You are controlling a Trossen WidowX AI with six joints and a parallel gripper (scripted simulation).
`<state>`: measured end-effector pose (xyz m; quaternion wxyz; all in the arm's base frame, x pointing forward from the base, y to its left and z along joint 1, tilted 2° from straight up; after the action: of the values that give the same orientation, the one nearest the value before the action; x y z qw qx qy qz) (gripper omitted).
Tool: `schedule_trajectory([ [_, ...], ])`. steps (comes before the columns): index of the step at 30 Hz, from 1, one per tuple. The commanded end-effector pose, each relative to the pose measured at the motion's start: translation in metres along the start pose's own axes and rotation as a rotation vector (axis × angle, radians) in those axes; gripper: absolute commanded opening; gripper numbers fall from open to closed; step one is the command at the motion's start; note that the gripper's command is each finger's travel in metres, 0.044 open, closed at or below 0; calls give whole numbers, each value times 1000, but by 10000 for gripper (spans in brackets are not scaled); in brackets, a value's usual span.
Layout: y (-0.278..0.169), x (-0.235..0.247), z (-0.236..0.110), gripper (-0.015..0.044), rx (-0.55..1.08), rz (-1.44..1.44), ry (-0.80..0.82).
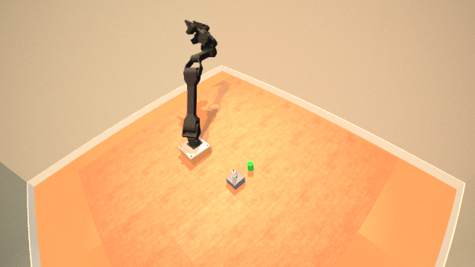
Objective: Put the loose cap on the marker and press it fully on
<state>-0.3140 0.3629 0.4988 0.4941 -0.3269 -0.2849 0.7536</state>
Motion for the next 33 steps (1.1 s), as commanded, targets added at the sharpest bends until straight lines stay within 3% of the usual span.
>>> schedule_trajectory([
  [1, -1, 1, -1, 374, 0, -1, 5],
  [6, -24, 26, -37, 245, 28, 40, 153],
  [20, -108, 86, -165, 245, 279, 315, 583],
  [33, -173, 93, -326, 245, 711, 586, 931],
])
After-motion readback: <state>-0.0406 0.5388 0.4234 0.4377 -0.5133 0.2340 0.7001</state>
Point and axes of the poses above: the point midway between the two fingers, 35 mm back from their tips, its own z axis out along the fingers, its own x axis across the jaws, y = z × x, the point moved 1 cm from there along -z, back along the fingers, and after that the axes turned 5 degrees about -z, right-handed, at the moved point
